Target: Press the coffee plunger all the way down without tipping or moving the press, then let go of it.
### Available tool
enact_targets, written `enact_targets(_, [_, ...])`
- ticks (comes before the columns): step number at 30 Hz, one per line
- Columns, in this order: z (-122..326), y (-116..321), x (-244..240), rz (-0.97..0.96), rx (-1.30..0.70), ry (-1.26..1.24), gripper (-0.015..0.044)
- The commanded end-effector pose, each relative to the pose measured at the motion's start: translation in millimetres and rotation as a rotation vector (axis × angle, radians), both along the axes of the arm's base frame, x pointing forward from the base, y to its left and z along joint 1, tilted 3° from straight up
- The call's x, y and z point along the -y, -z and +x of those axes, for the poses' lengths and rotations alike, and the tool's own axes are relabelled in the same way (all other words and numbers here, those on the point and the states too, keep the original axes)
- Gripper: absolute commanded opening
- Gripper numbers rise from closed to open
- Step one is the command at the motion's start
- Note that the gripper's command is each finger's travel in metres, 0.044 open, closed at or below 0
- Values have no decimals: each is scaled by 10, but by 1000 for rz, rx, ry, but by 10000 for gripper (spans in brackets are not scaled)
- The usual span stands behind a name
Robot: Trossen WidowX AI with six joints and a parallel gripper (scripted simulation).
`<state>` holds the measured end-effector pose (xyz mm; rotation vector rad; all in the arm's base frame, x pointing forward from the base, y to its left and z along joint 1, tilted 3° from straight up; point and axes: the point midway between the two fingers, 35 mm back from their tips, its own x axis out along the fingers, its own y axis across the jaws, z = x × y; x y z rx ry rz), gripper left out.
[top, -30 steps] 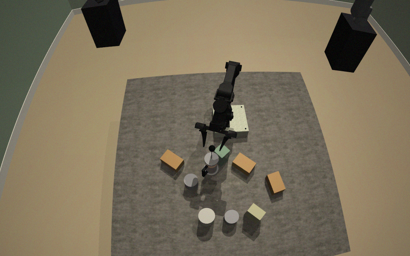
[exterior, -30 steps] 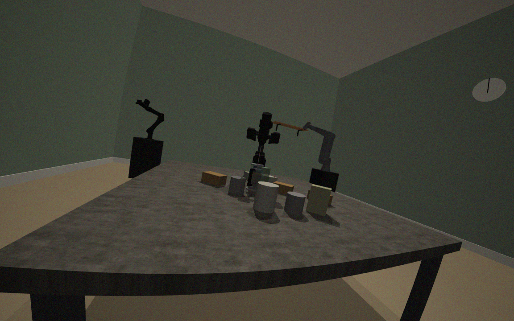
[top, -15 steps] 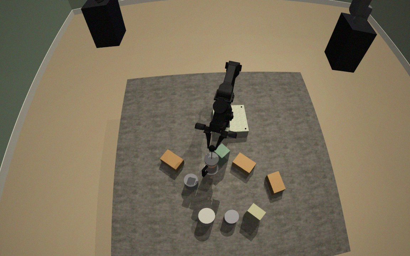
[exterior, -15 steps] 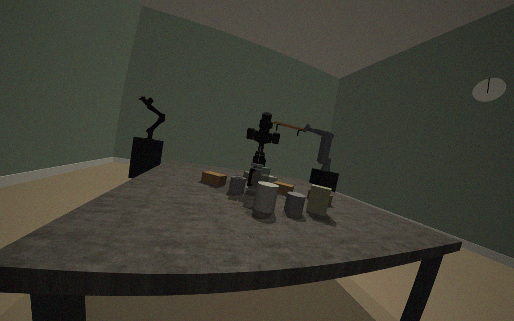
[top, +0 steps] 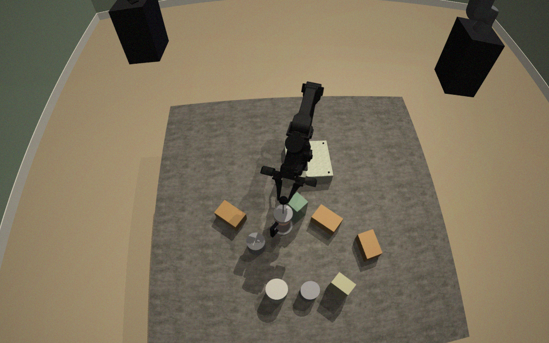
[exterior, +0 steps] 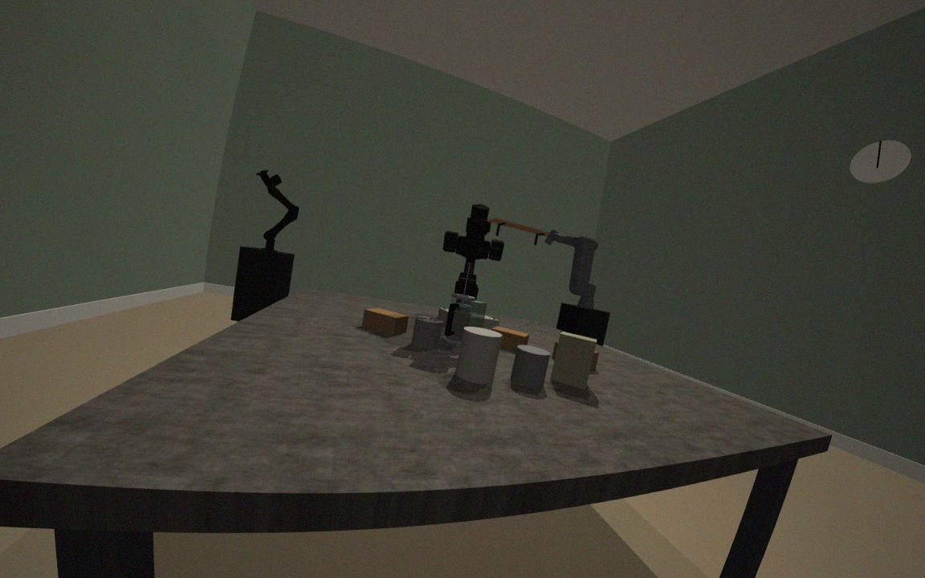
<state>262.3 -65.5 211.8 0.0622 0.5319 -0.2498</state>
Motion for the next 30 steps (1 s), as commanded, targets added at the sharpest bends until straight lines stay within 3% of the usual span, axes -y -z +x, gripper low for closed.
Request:
enact_targets(1, [-20,179,-5,5,-31,-3,119])
enact_targets(30, [24,657,12,5,-30,-3,119])
